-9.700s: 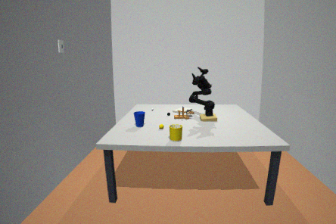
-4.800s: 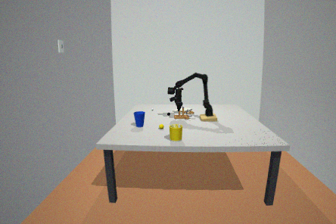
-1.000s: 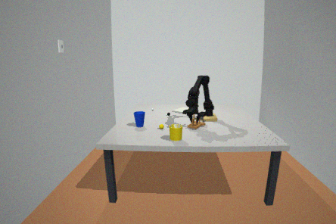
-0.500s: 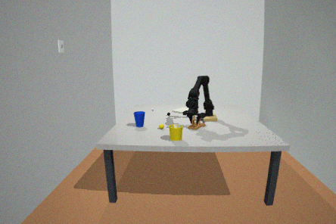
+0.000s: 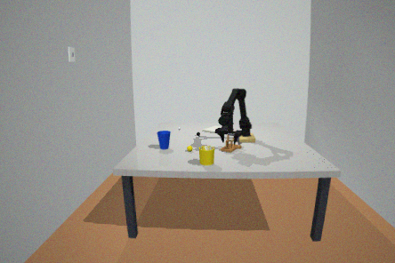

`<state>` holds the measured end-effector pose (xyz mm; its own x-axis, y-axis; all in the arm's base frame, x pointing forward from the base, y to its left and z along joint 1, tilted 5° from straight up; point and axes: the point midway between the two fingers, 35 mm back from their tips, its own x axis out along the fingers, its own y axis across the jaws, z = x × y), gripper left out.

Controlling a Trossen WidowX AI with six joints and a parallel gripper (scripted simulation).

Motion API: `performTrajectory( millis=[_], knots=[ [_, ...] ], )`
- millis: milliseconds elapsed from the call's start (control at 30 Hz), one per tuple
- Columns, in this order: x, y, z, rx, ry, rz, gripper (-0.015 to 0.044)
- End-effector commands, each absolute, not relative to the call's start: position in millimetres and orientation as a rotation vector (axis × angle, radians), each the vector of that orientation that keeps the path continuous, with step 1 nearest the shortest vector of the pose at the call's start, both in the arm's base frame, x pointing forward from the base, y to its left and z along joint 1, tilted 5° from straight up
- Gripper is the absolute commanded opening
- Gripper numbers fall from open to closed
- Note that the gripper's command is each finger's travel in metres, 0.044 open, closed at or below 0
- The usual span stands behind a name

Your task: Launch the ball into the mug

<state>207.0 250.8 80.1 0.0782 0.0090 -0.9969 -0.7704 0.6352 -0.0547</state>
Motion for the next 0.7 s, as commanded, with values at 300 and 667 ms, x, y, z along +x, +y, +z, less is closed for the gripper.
performTrajectory(
  millis=[300,667],
  knots=[
    [205,254,151,-0.681,1.344,0.673,0.044],
    [204,251,114,-0.682,1.353,0.662,0.044]
  ],
)
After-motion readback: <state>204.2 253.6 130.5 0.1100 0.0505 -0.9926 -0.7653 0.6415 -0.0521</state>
